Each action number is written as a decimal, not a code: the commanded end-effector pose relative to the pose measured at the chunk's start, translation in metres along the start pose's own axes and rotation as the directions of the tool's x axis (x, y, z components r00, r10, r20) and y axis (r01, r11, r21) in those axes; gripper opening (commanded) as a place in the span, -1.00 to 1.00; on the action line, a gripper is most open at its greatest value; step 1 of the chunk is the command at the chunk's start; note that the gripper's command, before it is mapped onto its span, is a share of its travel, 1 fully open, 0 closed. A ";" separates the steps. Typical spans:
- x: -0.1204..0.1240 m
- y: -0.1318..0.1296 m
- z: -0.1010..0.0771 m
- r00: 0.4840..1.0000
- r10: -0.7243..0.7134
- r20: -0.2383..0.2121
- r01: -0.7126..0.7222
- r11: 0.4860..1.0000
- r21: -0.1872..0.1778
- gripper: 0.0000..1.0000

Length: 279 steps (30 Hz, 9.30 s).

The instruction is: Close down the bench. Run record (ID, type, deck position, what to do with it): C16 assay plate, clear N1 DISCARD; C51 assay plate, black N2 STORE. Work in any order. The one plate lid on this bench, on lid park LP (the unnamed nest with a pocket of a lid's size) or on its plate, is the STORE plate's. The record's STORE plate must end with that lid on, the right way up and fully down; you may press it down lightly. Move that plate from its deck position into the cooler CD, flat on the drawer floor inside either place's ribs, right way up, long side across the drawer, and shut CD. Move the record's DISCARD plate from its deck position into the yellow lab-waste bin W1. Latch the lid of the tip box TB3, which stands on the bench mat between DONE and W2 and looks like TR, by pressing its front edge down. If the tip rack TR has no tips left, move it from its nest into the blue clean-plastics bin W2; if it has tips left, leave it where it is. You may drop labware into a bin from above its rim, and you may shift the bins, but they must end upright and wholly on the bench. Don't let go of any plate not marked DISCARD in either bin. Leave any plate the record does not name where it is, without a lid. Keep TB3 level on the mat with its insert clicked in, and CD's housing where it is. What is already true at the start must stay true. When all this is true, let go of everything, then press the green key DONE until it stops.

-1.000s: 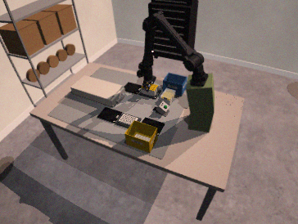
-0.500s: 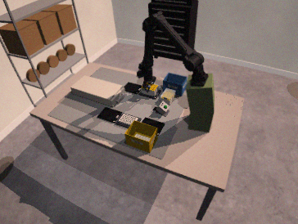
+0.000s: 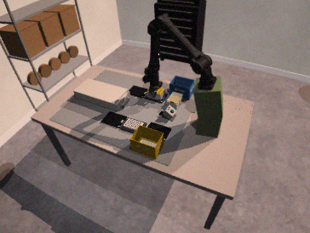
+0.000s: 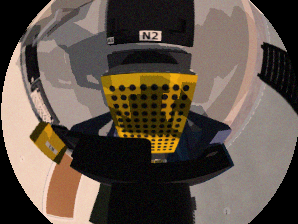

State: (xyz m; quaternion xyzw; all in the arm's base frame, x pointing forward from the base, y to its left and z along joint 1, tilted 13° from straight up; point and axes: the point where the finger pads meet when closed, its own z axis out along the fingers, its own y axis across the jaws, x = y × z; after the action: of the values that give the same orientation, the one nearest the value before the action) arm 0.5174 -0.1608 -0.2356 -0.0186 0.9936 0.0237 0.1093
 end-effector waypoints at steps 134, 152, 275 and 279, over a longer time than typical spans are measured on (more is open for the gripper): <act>-0.010 -0.008 -0.097 1.000 0.002 0.028 -0.002 1.000 0.013 -1.00; -0.010 -0.008 -0.118 1.000 0.001 0.028 -0.001 1.000 0.013 -1.00; 0.106 -0.081 -0.129 1.000 0.010 0.016 -0.010 1.000 0.011 -1.00; 0.113 -0.088 -0.131 1.000 0.009 0.021 -0.009 1.000 0.014 -1.00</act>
State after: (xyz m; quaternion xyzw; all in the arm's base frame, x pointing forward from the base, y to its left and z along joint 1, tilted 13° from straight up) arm 0.3865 -0.2447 -0.1392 -0.0126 0.9936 0.0247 0.1093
